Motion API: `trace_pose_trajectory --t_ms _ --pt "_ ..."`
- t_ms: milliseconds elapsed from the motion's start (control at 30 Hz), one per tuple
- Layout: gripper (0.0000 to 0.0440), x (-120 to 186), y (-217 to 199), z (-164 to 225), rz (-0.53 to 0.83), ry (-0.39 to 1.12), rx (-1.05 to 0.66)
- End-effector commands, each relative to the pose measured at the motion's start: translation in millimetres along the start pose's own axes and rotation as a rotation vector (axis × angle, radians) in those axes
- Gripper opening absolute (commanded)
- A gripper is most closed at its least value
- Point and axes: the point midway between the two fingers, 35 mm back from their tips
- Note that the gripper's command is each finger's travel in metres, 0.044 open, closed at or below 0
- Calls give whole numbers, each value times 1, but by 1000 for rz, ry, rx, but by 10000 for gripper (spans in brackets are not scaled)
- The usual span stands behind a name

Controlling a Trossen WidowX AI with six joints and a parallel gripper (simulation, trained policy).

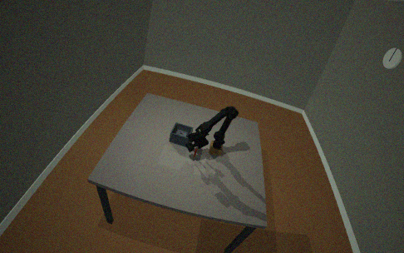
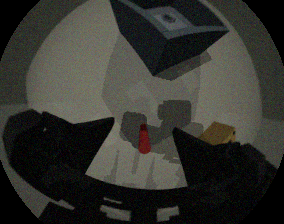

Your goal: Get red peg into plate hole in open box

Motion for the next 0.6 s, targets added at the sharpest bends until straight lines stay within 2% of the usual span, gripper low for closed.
trace_pose_trajectory --t_ms 0,67,167,567 --pt "440 -15 -3 5 -7 18 -47" --pt "432 -21 -3 7 -12 24 -67" --pt "381 -29 -4 10 -11 37 -98" --pt "75 -33 -8 15 33 119 -154"
Point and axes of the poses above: the point midway between the two fingers, 35 mm back from their tips, its own x axis back along the fingers, its own y axis across the jaws, z = x × y, and after that the axes turned 9 degrees about -x, right-handed
